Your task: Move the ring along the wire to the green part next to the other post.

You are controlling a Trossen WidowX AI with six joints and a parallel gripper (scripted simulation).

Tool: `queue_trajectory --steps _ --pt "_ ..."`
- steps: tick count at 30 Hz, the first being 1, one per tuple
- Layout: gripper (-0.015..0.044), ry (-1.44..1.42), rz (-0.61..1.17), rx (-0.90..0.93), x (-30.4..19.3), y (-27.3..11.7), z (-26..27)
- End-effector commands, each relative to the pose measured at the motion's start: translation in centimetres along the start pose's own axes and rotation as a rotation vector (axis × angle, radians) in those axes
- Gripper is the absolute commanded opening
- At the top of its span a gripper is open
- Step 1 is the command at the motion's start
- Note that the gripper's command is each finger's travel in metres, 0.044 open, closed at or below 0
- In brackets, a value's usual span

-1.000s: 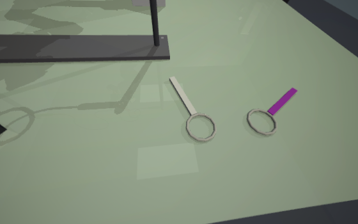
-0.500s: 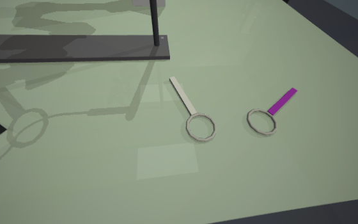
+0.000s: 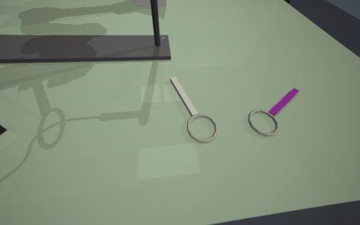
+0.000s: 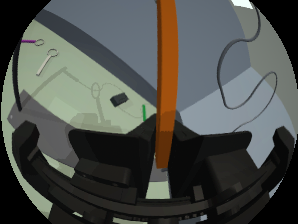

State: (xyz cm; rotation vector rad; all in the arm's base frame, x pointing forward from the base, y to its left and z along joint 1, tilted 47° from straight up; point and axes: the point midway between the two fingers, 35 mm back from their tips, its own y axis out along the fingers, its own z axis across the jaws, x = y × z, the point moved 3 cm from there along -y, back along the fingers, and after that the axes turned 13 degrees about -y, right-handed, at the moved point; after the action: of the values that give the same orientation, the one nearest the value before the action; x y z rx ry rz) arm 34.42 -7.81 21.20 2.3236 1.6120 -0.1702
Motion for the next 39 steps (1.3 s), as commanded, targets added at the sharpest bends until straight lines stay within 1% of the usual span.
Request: queue_trajectory --steps 1,22,39 --pt "-0.015 0.104 0.002 0.052 0.5 -0.3 1.7" --pt "-0.015 0.533 0.014 0.252 4.3 -2.3 7.4" --pt "-0.015 0.714 0.018 0.336 7.2 -3.7 9.4"
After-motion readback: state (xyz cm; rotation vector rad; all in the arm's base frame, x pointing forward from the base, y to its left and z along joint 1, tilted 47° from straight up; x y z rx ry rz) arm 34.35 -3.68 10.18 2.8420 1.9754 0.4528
